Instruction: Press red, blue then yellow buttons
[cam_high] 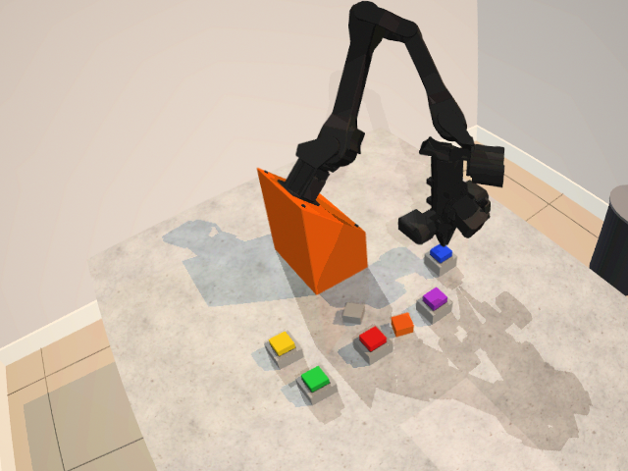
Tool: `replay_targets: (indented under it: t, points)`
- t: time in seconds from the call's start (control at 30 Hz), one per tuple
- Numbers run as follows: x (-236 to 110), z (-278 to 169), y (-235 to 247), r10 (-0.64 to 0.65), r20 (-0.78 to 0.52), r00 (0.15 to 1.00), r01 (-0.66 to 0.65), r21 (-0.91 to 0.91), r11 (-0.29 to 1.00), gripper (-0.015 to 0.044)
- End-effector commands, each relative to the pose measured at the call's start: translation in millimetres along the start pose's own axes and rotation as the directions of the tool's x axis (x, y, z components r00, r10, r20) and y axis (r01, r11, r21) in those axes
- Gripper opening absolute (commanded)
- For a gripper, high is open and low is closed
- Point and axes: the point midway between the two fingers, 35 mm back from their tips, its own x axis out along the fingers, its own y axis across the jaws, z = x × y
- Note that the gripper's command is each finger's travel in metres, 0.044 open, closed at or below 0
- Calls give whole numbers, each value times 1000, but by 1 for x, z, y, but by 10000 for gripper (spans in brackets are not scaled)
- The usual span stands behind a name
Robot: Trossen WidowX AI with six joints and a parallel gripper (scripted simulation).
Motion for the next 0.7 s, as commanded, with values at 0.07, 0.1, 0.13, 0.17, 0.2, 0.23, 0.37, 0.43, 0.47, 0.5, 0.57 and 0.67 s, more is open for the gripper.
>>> replay_targets:
  t: [0.07,0.1,0.13,0.17,0.2,0.23,0.37,0.43,0.47,0.5,0.57,0.67]
  points:
    - [12,-3,-3,-7,-8,1000,7,8,1000,20]
    - [13,-3,-3,-7,-8,1000,7,8,1000,20]
    - [15,-3,-3,-7,-8,1000,7,8,1000,20]
    - [16,-3,-3,-7,-8,1000,7,8,1000,20]
    - [18,-3,-3,-6,-8,1000,7,8,1000,20]
    - [20,-4,-3,-6,-8,1000,6,9,1000,20]
    - [22,-4,-3,-6,-8,1000,6,9,1000,20]
    - [22,-4,-3,-6,-8,1000,6,9,1000,20]
    - [22,-4,-3,-6,-8,1000,6,9,1000,20]
    - [22,-4,-3,-6,-8,1000,6,9,1000,20]
    - [22,-4,-3,-6,-8,1000,6,9,1000,20]
    - [22,-4,-3,-6,-8,1000,6,9,1000,20]
